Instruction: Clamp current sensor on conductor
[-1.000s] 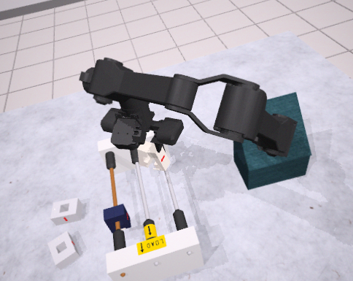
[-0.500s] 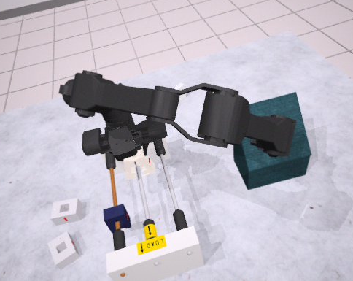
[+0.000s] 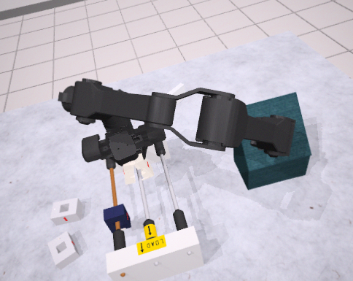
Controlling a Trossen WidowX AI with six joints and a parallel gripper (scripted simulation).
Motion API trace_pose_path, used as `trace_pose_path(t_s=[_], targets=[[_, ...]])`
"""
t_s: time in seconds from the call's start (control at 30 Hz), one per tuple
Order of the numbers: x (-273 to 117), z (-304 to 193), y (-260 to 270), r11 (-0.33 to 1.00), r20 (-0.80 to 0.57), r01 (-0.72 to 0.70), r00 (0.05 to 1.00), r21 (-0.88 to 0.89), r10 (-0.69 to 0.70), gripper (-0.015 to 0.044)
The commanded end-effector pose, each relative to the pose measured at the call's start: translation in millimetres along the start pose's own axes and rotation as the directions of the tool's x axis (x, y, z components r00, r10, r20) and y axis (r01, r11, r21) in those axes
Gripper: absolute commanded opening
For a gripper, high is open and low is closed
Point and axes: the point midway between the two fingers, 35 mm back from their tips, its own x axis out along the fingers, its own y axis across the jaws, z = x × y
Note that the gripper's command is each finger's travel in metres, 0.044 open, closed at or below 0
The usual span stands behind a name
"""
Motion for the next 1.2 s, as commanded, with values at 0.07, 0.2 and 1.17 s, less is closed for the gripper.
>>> trace_pose_path(t_s=[0.07,0.2,1.17], targets=[[10,0,-1,1.000,0.003,0.004,1.000,0.004,-0.004,0.0000],[16,0,-1,1.000,0.003,0.004,1.000,0.004,-0.004,0.0000],[37,1,0,1.000,0.002,0.001,1.000,-0.002,-0.001,0.0000]])
